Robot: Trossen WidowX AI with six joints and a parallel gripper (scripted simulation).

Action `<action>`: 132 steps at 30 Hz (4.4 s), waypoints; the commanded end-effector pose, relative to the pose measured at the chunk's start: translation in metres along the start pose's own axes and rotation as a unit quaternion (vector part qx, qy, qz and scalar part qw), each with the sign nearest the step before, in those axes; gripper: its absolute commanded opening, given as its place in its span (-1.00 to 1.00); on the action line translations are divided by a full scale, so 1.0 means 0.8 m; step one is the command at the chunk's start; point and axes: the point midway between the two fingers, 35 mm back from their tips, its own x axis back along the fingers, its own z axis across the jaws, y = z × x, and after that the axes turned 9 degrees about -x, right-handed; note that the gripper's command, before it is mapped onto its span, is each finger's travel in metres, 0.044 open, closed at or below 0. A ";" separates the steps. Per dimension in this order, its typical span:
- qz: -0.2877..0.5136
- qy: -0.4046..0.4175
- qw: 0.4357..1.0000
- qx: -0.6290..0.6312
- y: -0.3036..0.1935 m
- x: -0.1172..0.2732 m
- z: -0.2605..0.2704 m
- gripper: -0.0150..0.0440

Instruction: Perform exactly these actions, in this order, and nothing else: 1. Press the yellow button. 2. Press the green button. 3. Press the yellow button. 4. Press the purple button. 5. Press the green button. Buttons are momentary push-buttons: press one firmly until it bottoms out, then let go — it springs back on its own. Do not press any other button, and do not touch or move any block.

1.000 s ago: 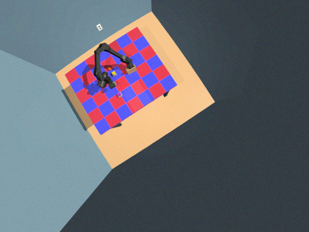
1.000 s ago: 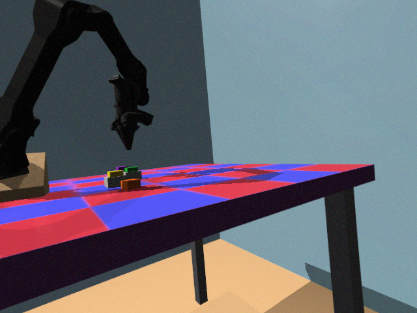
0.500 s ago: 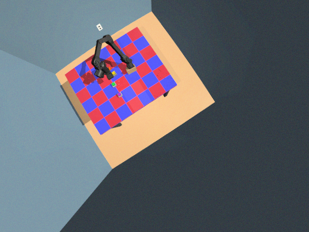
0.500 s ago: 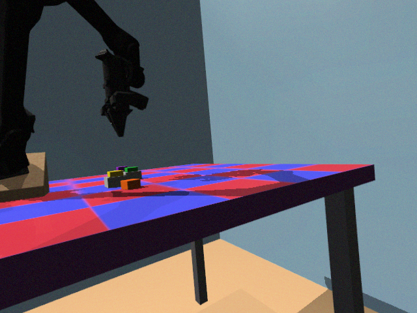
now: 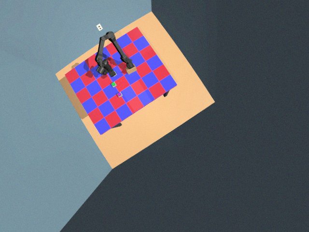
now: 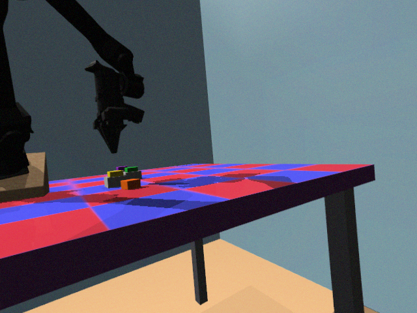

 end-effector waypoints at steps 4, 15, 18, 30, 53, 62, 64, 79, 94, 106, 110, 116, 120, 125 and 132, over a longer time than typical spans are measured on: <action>-0.002 -0.002 1.000 0.001 -0.003 -0.026 -0.003 -0.42; -0.003 -0.002 1.000 0.001 -0.002 -0.047 -0.003 -0.42; -0.003 -0.002 1.000 0.001 -0.002 -0.054 -0.003 -0.42; -0.003 -0.003 1.000 0.001 -0.003 -0.069 -0.003 -0.42; -0.002 -0.002 1.000 0.001 -0.003 -0.026 -0.003 -0.42; -0.002 -0.001 1.000 0.001 -0.003 0.051 -0.002 -0.42; -0.002 -0.001 1.000 0.001 -0.003 0.051 -0.002 -0.42; 0.009 0.017 1.000 0.000 0.050 0.072 0.199 -0.42; -0.004 0.006 1.000 -0.001 0.041 0.053 0.328 -0.42; -0.004 0.006 1.000 -0.001 0.042 -0.023 0.328 -0.42; -0.004 0.006 1.000 -0.001 0.042 -0.031 0.329 -0.42; -0.004 0.006 1.000 -0.001 0.042 -0.043 0.329 -0.42; -0.005 0.005 1.000 -0.002 0.042 -0.051 0.329 -0.42; -0.005 0.005 1.000 -0.002 0.042 -0.062 0.329 -0.42; -0.005 0.005 1.000 -0.002 0.042 -0.065 0.328 -0.42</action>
